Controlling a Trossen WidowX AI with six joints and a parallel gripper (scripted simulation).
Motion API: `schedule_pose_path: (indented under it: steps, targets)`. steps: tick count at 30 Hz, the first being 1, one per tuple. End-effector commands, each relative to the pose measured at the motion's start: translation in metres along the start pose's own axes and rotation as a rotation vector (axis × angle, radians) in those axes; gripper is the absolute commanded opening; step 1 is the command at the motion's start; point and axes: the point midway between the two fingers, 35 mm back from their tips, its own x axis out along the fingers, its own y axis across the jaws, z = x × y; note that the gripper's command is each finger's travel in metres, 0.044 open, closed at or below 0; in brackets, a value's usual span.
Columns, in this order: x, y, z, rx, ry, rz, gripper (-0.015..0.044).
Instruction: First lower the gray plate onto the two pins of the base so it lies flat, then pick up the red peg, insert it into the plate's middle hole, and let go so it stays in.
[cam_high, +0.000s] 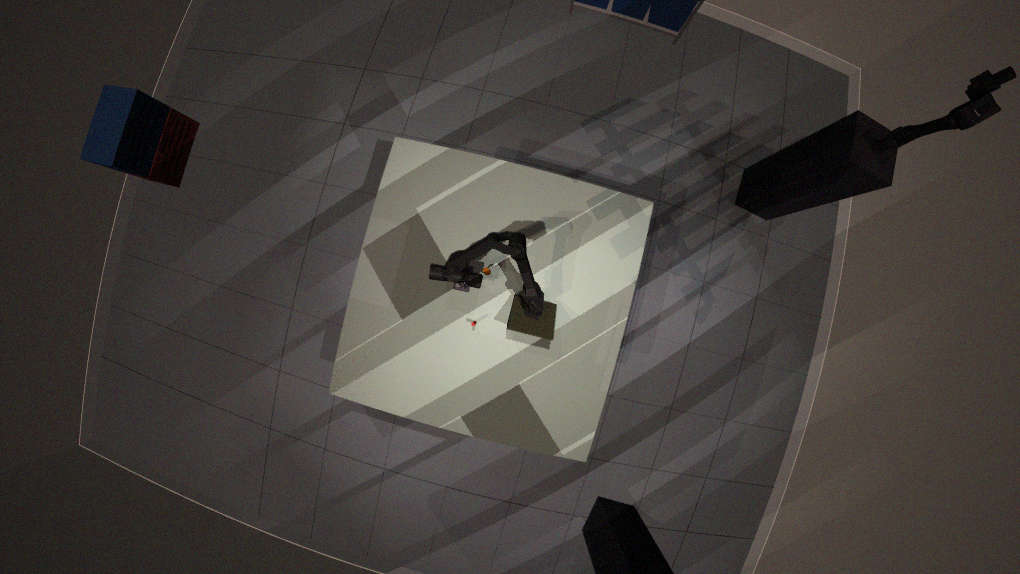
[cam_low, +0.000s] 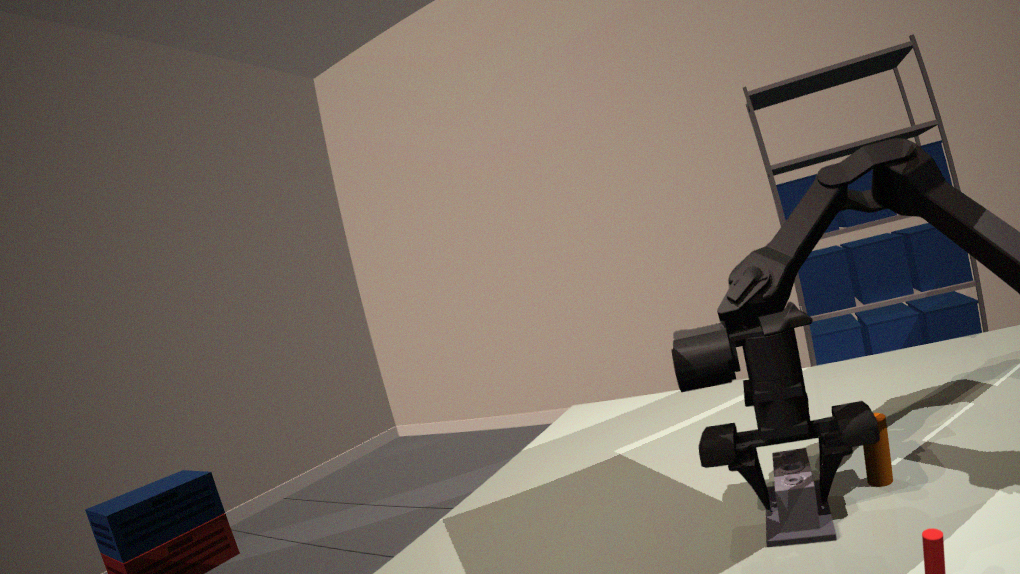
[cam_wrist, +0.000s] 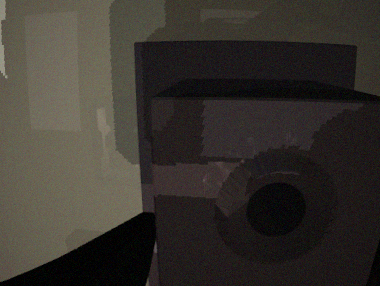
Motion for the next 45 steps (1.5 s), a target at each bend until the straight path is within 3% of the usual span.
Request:
schedule_pose_path:
  steps: [1, 3, 9, 15, 18, 26, 38, 45]
  targets:
    - [0.0, 0.0, 0.0, 0.0, 0.0, 0.0, 0.0394]
    - [0.0, 0.0, 0.0, 0.0, 0.0, 0.0, 0.044]
    - [-0.01, 0.002, -0.001, -0.001, 0.003, 0.0, 0.044]
    - [-0.105, 0.005, -0.003, -0.006, 0.007, -0.002, 0.044]
    - [-0.129, 0.003, -0.004, -0.007, 0.004, -0.003, 0.044]
    - [-0.131, 0.003, -0.008, -0.013, 0.005, -0.003, 0.044]
    - [-0.13, -0.078, -0.177, -0.397, 0.023, -0.001, 0.044]
    - [-0.127, -0.092, -0.191, -0.439, 0.016, -0.003, 0.044]
